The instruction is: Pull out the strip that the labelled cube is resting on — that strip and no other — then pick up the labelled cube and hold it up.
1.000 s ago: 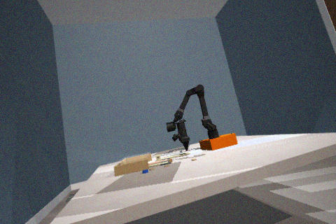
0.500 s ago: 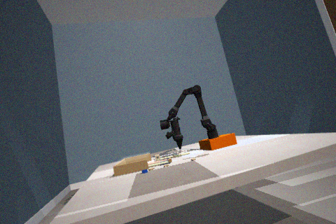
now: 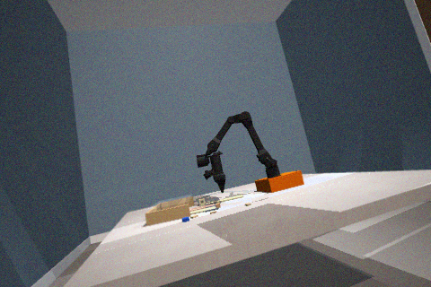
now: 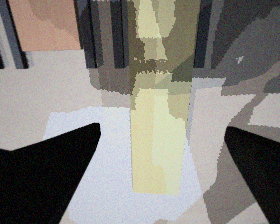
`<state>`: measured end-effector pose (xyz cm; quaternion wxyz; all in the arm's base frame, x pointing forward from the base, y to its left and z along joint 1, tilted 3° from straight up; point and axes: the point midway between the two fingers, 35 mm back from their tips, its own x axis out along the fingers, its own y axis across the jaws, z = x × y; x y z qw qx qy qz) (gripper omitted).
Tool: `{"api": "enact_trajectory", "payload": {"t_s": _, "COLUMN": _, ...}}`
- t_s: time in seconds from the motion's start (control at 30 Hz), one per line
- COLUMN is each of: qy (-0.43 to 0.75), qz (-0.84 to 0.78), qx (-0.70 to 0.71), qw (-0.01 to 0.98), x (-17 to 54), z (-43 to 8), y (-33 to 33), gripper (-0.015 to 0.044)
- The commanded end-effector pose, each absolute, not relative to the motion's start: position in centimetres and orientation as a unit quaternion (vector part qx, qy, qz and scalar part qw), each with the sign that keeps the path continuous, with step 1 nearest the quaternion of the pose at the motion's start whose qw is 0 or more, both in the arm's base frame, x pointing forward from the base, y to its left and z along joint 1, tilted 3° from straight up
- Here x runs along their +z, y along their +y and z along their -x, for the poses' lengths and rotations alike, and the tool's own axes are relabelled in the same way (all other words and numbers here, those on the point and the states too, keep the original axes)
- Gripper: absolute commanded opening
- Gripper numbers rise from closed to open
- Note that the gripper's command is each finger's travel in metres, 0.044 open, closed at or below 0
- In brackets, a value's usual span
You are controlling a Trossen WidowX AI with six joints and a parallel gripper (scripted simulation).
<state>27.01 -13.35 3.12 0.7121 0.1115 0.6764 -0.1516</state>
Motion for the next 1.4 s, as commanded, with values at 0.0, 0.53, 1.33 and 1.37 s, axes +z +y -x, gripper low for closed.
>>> {"api": "enact_trajectory", "payload": {"t_s": 0.0, "qy": 0.674, "qz": -0.112, "qx": -0.154, "qw": 0.714, "x": 3.5, "z": -28.4, "y": -13.9, "gripper": 0.0440}}
{"api": "enact_trajectory", "payload": {"t_s": 0.53, "qy": 0.672, "qz": -0.112, "qx": -0.154, "qw": 0.715, "x": 4.6, "z": -33.2, "y": -15.8, "gripper": 0.0440}}
{"api": "enact_trajectory", "payload": {"t_s": 1.33, "qy": 0.671, "qz": -0.111, "qx": -0.154, "qw": 0.717, "x": 5.0, "z": -37.9, "y": -17.6, "gripper": 0.0250}}
{"api": "enact_trajectory", "payload": {"t_s": 1.37, "qy": 0.671, "qz": -0.111, "qx": -0.154, "qw": 0.717, "x": 4.9, "z": -37.9, "y": -17.6, "gripper": 0.0250}}
